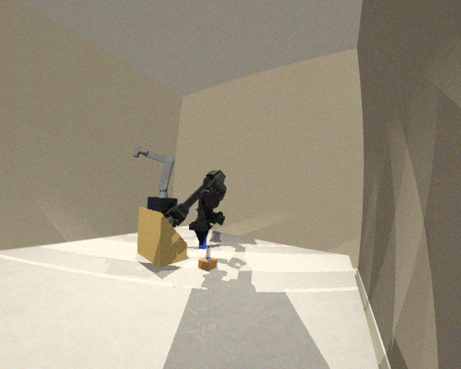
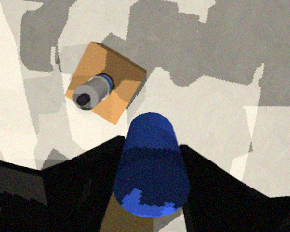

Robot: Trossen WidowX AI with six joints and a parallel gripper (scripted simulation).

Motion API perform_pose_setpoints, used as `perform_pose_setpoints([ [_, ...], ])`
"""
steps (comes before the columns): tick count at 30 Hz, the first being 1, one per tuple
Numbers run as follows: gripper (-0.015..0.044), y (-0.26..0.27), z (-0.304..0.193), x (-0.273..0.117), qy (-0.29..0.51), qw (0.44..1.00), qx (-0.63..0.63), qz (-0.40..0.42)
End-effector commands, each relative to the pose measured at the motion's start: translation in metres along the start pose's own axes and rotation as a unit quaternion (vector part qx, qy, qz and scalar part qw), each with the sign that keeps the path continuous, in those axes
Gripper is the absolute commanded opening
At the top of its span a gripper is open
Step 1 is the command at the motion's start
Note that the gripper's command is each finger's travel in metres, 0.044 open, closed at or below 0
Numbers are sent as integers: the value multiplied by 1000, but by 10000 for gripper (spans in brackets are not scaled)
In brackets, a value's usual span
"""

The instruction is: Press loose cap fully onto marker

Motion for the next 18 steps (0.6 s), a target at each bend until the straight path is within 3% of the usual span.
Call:
perform_pose_setpoints([
  [1, 0, 12, 6, -5, -1, 1000, 0, 0],
  [18, 0, 46, 18, -13, -2, 1000, 0, 2],
])
Point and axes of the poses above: the point midway between the two fingers, 35 mm back from their tips, its own x axis out along the fingers, its own y axis across the jaws, z = x × y, the point moved 6 cm from there along -x, back along the fingers, and after that the axes turned 5 degrees about -x, right-handed, at the moved point
